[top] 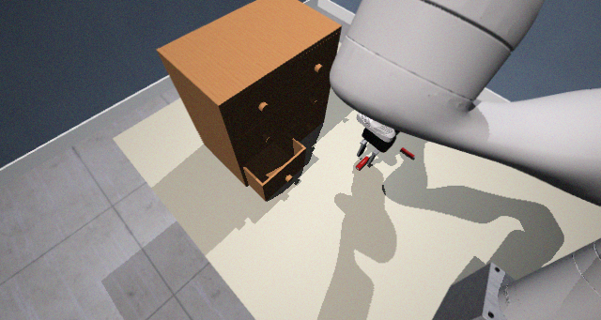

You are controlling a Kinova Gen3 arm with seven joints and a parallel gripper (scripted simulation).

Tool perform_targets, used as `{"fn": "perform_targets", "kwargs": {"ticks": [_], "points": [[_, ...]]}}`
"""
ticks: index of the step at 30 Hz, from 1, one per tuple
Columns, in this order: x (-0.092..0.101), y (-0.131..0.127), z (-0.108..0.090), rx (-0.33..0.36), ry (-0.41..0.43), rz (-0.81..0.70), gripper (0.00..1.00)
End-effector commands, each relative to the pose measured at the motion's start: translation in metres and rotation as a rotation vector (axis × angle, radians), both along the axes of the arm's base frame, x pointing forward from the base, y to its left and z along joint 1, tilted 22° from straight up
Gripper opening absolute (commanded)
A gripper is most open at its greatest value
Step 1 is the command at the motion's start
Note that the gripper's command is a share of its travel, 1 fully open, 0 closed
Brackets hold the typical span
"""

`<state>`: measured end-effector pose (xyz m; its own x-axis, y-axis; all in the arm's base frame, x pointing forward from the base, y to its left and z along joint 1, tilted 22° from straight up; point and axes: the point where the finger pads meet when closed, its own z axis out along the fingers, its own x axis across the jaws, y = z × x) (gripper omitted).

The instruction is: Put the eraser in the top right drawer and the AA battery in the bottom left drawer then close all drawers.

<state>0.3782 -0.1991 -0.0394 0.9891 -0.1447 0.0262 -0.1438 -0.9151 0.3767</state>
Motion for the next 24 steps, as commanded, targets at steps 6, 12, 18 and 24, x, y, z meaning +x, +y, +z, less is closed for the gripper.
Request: {"fn": "perform_targets", "kwargs": {"ticks": [6, 12, 18, 24], "points": [[-0.0003, 0.0026, -0.0024, -0.002, 0.001, 0.011, 0.61], [-0.0003, 0.0027, -0.0024, -0.002, 0.001, 0.011, 0.61], [-0.0003, 0.0027, -0.0024, -0.002, 0.001, 0.011, 0.61], [-0.0003, 0.0027, -0.0024, -0.002, 0.001, 0.011, 0.61]]}}
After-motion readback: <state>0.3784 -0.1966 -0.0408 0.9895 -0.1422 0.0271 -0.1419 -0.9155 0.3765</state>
